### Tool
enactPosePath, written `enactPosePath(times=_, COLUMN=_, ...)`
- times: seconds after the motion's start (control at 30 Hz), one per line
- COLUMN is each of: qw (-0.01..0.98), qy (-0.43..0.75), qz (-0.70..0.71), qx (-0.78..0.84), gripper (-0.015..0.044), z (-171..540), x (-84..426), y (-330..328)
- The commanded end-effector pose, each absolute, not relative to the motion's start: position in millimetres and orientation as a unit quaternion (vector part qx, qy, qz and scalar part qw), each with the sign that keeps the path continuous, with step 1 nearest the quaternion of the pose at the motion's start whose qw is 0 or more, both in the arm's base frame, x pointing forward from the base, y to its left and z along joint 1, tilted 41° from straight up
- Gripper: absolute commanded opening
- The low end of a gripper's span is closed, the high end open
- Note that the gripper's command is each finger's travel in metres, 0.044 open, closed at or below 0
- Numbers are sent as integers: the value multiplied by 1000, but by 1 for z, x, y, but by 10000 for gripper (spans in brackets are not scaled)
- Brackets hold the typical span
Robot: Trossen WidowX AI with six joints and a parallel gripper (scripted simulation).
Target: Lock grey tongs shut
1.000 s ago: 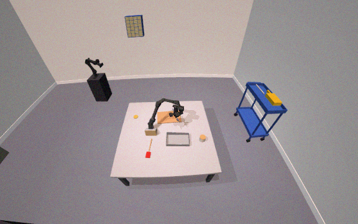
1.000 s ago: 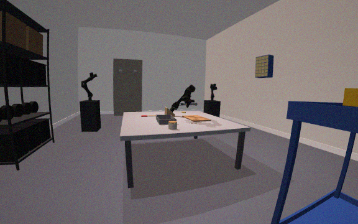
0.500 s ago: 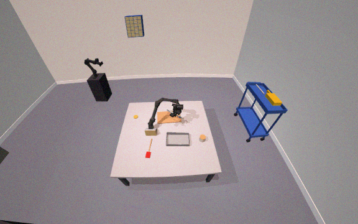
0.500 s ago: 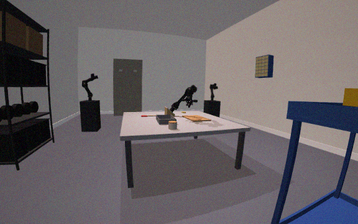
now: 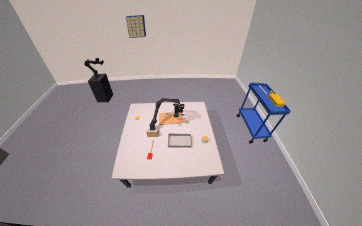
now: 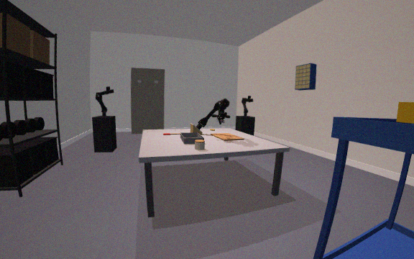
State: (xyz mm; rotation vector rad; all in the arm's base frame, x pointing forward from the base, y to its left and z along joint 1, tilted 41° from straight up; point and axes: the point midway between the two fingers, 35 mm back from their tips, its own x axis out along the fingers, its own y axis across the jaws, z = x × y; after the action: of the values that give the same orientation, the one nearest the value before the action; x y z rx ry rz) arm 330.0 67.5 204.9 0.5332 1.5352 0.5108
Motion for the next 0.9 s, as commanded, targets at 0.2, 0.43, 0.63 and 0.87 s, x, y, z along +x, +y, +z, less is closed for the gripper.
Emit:
enactPosePath(times=0.2, qw=695, qy=614, qz=362, qx=95, gripper=-150, z=217, x=320, y=79)
enactPosePath(times=0.43, qw=702, qy=559, qz=441, qx=0, gripper=-150, z=224, x=314, y=87)
enactPosePath(times=0.63, qw=697, qy=504, qz=503, qx=-81, gripper=-150, z=229, x=308, y=93)
enactPosePath(times=0.87, qw=681, qy=431, qz=567, qx=-174, gripper=-150, z=235, x=302, y=100)
